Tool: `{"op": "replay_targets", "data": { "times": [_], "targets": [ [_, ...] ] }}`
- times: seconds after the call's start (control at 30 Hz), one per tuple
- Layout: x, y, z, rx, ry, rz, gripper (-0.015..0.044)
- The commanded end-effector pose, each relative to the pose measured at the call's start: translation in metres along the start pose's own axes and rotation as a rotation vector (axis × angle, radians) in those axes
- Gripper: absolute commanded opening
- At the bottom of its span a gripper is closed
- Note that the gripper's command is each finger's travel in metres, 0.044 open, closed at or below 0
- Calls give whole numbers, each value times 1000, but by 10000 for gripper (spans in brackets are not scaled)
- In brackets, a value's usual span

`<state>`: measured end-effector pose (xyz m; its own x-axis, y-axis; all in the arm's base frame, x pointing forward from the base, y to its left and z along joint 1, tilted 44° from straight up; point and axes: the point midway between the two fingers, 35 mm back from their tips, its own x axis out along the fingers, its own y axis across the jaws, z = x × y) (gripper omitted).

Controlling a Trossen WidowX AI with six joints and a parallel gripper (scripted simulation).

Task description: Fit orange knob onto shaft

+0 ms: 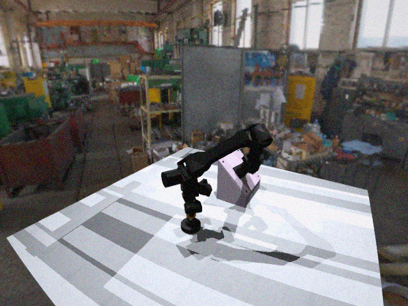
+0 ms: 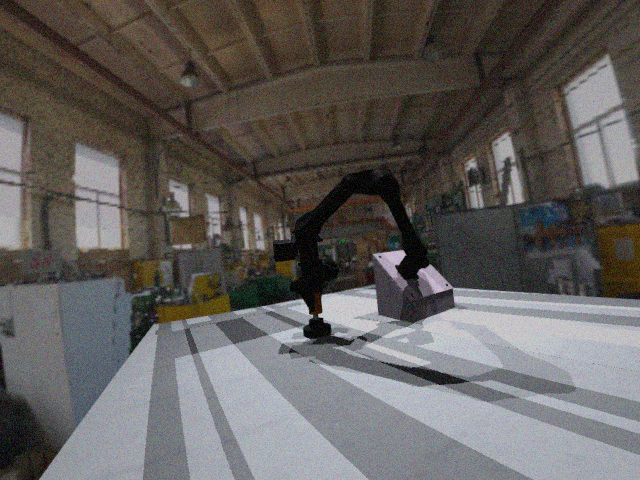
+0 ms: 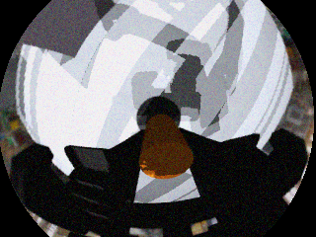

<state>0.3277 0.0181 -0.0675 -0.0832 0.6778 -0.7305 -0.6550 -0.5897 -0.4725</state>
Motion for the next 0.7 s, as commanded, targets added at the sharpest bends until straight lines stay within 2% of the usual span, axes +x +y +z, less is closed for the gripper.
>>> {"op": "replay_targets", "data": {
  "times": [0.0,0.67],
  "targets": [
    [-3,-2,-2,175,5,-5,0],
    [-3,-2,-6,1514,1,-8,0]
  ]
}}
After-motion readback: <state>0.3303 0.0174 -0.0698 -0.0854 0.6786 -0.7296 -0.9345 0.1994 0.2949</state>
